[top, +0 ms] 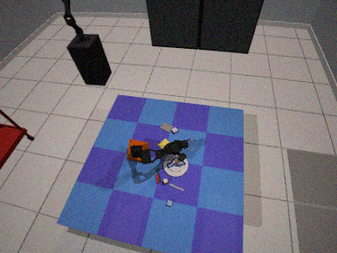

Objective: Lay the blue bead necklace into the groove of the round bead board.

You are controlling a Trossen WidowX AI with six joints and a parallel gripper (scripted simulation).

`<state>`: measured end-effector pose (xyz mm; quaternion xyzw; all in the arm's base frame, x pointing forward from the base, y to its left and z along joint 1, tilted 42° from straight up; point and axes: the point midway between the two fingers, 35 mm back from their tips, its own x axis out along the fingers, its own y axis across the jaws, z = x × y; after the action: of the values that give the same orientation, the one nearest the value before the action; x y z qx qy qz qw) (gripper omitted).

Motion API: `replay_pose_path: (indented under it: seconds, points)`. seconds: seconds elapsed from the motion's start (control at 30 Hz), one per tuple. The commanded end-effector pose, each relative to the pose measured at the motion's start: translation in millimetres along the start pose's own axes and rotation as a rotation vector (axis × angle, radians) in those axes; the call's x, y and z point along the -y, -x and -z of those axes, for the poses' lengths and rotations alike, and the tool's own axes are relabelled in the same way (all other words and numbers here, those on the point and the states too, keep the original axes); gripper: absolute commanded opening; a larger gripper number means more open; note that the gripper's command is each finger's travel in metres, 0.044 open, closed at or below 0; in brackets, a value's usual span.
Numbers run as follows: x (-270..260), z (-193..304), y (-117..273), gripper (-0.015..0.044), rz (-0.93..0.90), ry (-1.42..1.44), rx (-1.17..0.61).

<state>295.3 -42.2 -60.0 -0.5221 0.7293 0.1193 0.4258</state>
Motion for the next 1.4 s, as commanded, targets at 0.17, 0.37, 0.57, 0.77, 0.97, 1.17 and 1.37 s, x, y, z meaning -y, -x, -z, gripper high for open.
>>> replay_pose_path:
  seconds: [0.17,0.37,0.57,0.77,0.97,1.17,1.37]
  points:
    - [0,0,1,0.044,-0.003,-0.004,0.003]
    - [0,1,5,0.0387,-0.003,0.01,0.003]
    - [1,12,33,0.023,-0.003,0.11,0.003]
    - [1,12,22,0.012,-0.003,0.11,0.003]
    - [3,10,23,0.012,0.002,0.099,0.005]
    - [3,11,14,0.012,0.001,0.102,0.005]
    - [2,11,4,0.012,-0.001,0.106,0.004]
